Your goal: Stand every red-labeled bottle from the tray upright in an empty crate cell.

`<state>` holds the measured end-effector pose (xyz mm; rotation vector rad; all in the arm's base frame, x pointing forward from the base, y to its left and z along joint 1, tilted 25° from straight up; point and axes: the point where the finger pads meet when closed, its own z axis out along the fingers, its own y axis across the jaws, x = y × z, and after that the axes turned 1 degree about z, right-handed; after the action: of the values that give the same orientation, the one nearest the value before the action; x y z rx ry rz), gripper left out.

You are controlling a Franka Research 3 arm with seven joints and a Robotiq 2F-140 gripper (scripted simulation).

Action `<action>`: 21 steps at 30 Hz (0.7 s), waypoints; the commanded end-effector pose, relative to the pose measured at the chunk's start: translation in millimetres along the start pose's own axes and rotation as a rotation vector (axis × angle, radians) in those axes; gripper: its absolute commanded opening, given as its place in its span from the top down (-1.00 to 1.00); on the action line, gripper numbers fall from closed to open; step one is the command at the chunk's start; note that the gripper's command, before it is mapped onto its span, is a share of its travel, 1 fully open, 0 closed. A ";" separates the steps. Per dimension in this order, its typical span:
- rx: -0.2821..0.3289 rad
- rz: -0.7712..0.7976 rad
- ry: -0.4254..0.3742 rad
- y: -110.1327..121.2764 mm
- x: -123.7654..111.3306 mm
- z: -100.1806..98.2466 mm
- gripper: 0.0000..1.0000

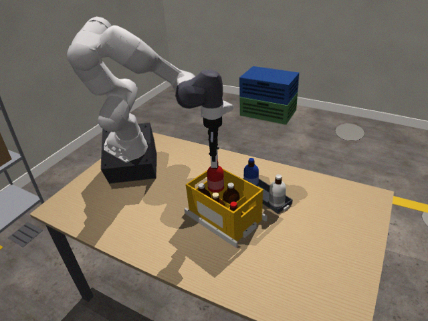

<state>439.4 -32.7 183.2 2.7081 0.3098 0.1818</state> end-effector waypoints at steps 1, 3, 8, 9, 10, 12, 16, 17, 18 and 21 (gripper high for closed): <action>-0.001 0.007 0.017 0.9 5.6 0.8 1.00; -0.001 0.007 0.017 0.9 5.6 3.2 1.00; -0.001 0.007 0.017 0.9 5.7 9.1 1.00; -0.001 0.007 0.017 0.9 5.7 10.2 1.00; -0.001 0.007 0.017 0.9 5.8 11.3 1.00; -0.001 0.007 0.017 0.9 5.8 13.3 1.00; -0.001 0.007 0.017 0.9 5.8 15.1 1.00; -0.001 0.007 0.017 0.9 5.8 15.9 1.00; -0.001 0.007 0.017 0.9 5.8 16.7 1.00; -0.001 0.007 0.017 0.9 5.9 18.7 1.00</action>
<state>443.4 -40.3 165.3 2.7078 0.3112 0.1824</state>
